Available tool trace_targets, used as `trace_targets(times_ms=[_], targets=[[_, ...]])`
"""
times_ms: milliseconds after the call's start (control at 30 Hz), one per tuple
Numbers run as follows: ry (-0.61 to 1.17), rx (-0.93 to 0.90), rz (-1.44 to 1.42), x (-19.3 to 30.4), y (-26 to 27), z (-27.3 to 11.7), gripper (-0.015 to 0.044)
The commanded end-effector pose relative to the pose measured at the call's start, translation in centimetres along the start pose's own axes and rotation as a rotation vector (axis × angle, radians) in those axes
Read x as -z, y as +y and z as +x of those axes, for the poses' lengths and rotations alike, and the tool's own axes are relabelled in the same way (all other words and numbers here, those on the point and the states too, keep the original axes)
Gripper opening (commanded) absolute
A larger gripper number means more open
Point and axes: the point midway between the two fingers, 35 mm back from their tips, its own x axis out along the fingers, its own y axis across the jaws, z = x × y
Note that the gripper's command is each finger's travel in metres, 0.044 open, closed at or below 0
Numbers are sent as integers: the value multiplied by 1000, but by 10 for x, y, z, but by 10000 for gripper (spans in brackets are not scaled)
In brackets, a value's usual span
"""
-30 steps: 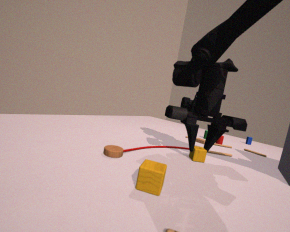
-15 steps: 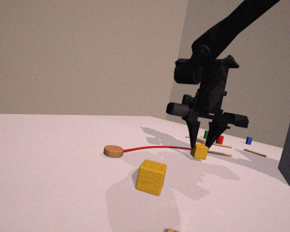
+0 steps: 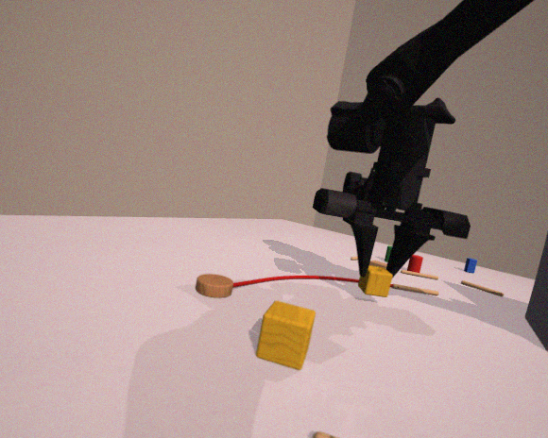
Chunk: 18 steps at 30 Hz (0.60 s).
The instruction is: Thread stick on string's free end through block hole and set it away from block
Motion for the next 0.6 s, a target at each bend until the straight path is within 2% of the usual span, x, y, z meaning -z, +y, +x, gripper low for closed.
trace_targets(times_ms=[0,567], targets=[[-63,3,4,4,-1,0,0],[-309,25,3,19,-2,7,0]])
